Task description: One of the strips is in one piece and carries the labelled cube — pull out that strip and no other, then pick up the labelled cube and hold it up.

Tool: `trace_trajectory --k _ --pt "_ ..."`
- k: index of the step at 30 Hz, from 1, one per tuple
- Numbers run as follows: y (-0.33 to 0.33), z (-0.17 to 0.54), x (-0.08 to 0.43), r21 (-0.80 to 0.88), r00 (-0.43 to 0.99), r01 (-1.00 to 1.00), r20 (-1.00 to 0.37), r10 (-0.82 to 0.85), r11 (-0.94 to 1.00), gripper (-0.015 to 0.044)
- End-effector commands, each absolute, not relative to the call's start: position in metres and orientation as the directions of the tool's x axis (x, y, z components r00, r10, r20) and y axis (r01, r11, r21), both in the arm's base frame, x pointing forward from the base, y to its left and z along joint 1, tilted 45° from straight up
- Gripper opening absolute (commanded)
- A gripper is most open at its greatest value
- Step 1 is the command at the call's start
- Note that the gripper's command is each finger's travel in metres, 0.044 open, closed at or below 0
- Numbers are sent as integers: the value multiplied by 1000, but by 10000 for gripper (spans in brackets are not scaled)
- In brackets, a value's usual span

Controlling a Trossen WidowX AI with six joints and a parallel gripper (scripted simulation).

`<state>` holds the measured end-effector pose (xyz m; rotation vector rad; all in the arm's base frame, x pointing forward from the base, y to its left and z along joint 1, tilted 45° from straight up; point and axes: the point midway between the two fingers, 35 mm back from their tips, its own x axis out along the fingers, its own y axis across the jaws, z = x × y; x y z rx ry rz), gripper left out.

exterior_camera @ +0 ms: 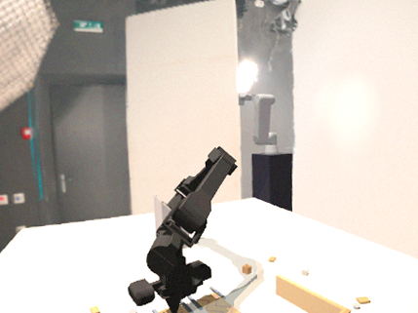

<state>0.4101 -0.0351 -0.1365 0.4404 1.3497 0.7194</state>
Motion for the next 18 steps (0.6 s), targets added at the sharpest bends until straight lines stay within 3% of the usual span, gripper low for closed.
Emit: trace_trajectory --k 1,18 --pt "-33 -137 410 673 58 -209 -716 695 710 0" --pt "-32 -139 410 673 58 -209 -716 696 710 0"
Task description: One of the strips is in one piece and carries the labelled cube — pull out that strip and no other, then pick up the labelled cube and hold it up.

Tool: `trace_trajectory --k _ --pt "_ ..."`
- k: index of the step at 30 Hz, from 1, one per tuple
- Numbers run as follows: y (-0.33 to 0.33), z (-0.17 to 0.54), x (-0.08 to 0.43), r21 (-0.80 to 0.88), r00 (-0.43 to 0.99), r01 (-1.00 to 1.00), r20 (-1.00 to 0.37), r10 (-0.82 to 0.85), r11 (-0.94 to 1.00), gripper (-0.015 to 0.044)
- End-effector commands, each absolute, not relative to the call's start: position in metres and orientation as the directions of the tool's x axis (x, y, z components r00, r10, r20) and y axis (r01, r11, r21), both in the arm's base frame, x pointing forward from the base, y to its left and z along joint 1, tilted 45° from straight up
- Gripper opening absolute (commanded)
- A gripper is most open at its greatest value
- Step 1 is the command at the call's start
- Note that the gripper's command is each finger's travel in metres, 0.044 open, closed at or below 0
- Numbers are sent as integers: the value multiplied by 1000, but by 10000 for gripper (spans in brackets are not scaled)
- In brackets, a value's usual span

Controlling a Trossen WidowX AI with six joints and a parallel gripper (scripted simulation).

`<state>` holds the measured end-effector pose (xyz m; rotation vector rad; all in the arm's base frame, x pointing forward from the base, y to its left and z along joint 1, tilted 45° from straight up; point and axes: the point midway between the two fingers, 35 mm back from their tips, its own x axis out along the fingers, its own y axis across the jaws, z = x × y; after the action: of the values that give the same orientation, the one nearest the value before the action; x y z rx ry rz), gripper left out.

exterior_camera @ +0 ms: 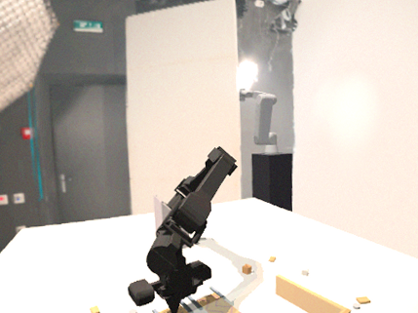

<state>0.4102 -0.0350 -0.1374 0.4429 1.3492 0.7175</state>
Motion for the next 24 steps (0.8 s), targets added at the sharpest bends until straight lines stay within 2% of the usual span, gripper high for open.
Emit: trace_trajectory --k 1,24 --pt "-32 -139 410 673 58 -209 -716 696 710 0" --pt "-31 -141 412 673 58 -209 -716 696 710 0"
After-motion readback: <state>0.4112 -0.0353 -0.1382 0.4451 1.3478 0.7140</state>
